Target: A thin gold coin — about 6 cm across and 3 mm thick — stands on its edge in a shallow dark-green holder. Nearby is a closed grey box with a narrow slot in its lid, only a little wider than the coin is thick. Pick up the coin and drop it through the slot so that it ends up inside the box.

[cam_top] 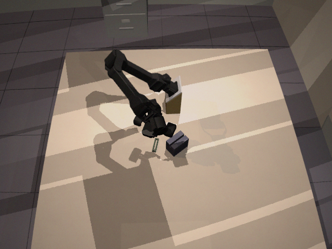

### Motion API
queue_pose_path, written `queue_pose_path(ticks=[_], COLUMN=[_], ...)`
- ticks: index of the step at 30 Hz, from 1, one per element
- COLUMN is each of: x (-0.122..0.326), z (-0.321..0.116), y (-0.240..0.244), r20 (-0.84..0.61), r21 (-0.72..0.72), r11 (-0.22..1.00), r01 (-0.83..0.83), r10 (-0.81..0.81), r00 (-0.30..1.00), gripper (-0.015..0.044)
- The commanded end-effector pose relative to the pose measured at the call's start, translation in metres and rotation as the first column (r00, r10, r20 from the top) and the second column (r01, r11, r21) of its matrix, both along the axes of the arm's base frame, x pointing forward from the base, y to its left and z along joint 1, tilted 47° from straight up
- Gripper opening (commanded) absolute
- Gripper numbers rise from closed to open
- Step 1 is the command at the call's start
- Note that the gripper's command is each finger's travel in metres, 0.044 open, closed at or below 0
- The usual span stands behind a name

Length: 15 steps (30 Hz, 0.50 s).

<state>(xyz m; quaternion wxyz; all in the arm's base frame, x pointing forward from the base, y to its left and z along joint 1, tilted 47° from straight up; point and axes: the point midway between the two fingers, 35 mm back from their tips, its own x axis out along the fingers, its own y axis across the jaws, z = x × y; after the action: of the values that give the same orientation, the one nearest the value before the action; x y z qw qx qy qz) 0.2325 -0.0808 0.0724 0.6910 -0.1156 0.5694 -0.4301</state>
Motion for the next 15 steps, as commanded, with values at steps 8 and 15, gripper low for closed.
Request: queue_pose_path(ticks=[8,15], x=[-0.0026,-0.0037], z=[0.007,0.0082], y=[-0.0032,-0.0042], r20=[0.266,0.344], r21=[0.026,0.048], r11=[0.97,0.948], r01=[0.241,0.315], r10=[-0.239,-0.312], r00=[0.934,0.886], gripper=[0.0,0.0])
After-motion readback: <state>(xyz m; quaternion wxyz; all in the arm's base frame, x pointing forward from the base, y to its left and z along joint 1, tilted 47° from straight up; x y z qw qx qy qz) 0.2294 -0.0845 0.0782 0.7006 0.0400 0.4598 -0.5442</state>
